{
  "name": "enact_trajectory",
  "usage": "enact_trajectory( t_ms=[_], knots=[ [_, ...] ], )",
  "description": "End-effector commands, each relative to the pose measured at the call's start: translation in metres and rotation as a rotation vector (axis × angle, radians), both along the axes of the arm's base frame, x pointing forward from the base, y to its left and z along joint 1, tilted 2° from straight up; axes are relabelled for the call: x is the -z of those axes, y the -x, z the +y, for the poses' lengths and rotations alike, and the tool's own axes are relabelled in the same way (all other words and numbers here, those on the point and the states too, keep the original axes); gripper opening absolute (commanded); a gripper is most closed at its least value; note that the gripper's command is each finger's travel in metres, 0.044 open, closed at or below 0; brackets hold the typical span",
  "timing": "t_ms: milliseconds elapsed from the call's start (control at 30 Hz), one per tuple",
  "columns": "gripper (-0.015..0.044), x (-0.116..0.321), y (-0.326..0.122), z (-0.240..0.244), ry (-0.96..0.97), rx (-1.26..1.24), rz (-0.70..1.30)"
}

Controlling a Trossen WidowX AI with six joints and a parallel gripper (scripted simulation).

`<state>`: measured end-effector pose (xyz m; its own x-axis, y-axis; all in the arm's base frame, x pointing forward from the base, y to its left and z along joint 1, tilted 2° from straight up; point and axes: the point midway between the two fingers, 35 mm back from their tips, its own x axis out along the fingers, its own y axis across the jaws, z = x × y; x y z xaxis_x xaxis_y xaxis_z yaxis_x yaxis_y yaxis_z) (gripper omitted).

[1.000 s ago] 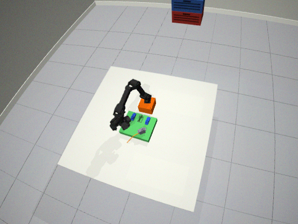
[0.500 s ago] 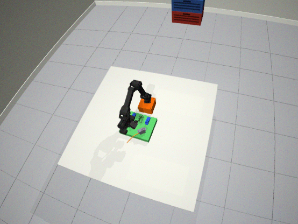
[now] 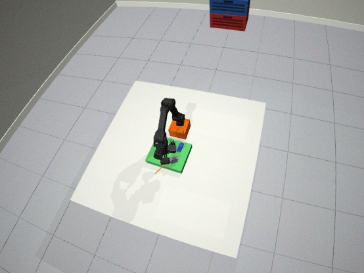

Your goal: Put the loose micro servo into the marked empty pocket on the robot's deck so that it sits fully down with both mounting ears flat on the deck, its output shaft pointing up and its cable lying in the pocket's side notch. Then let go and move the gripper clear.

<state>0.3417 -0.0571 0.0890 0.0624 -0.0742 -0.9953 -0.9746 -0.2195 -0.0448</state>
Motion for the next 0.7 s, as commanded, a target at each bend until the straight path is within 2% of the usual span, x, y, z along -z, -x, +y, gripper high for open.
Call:
enact_trajectory(
  t_ms=[0,300,667],
  knots=[
    [0.044,0.0,0.004,0.02,-0.018,-0.152,0.033],
    [0.044,-0.001,0.006,0.031,-0.027,-0.233,0.051],
    [0.044,0.026,0.006,0.03,-0.027,-0.233,0.051]
  ],
)
